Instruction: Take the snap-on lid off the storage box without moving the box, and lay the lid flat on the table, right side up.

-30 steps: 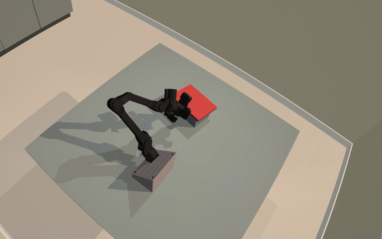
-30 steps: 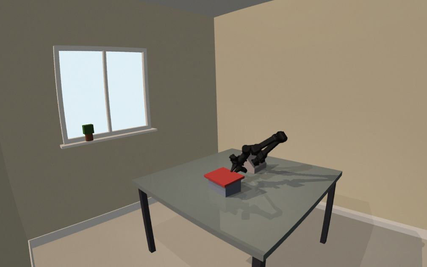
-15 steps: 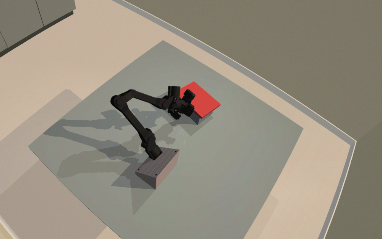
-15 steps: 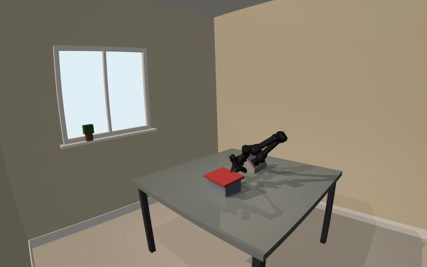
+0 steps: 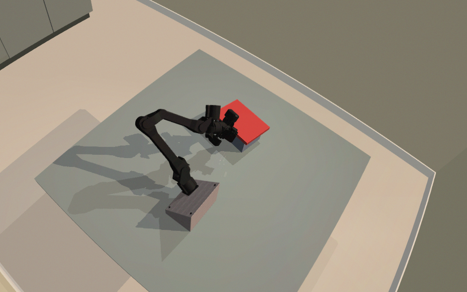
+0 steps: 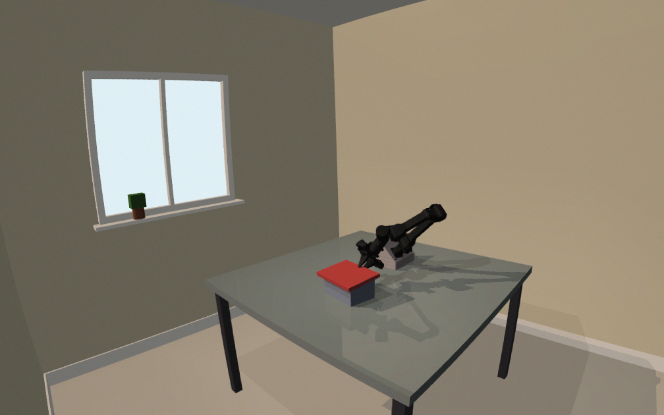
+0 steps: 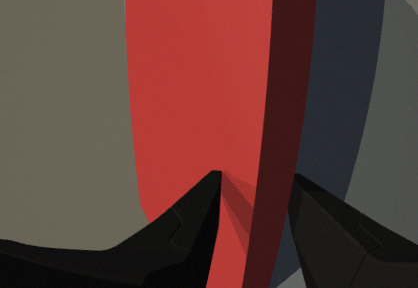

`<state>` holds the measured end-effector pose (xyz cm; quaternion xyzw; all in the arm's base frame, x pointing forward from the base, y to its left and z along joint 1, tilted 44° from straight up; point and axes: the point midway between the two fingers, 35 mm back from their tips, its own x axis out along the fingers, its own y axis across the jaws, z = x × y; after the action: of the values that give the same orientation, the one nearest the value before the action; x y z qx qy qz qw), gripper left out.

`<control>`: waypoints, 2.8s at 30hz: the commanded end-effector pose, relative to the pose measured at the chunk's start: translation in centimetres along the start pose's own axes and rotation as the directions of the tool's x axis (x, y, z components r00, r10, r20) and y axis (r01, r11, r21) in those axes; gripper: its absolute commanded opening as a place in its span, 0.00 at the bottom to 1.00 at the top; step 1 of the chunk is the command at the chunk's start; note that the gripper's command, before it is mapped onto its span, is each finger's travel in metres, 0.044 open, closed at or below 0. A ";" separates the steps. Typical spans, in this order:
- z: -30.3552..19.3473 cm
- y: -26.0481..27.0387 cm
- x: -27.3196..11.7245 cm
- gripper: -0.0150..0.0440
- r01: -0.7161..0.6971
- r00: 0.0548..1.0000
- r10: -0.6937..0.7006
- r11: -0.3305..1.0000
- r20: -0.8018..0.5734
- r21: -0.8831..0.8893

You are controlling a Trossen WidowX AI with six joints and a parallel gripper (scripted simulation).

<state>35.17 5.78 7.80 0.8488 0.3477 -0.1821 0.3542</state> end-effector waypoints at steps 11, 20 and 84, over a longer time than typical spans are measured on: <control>0.0 1.0 -0.7 0.25 0.000 1.000 0.000 1.000 -0.002 0.000; 0.0 2.1 -1.3 0.25 0.000 1.000 0.000 1.000 -0.001 0.000; 0.0 11.1 -3.5 0.25 -0.001 1.000 0.001 1.000 0.000 -0.002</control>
<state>40.38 -0.94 14.26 0.8479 0.3520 -0.1869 0.3496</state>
